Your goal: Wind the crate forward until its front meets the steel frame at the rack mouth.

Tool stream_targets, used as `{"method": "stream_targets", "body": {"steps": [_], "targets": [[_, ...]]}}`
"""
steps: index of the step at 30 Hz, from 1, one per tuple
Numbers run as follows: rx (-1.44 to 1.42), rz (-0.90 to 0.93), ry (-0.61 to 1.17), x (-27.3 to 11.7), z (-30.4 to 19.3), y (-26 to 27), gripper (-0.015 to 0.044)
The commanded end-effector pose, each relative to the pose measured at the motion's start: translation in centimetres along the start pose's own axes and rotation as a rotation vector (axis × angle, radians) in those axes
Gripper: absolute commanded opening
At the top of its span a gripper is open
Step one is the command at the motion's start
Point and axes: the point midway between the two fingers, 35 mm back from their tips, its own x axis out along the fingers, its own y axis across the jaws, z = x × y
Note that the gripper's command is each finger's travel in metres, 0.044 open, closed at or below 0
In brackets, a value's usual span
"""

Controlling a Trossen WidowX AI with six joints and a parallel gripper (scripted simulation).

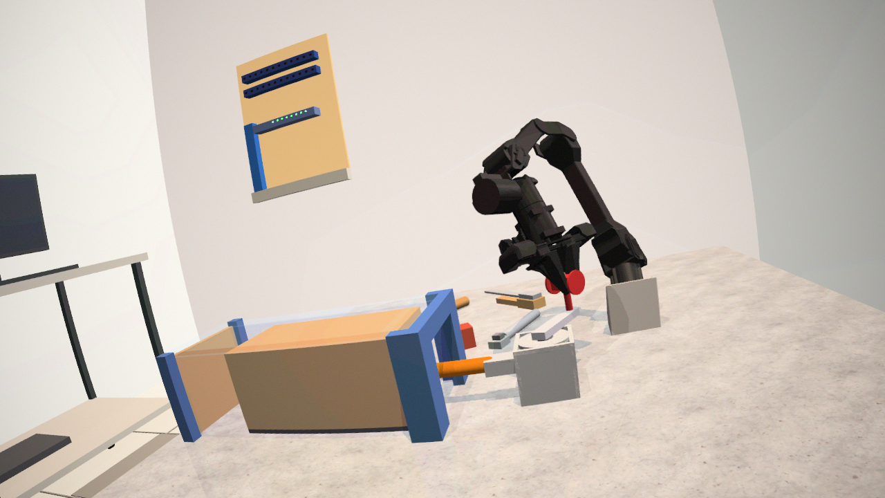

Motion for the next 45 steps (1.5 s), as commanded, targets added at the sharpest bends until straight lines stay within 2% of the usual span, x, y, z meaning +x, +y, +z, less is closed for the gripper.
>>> {"method": "stream_targets", "body": {"steps": [1,45], "targets": [[0.015,0.015,-0.032,-0.4,1.6,0.7,0.0],[0.016,0.018,-0.034,-2.4,5.5,5.6,0.0]]}}
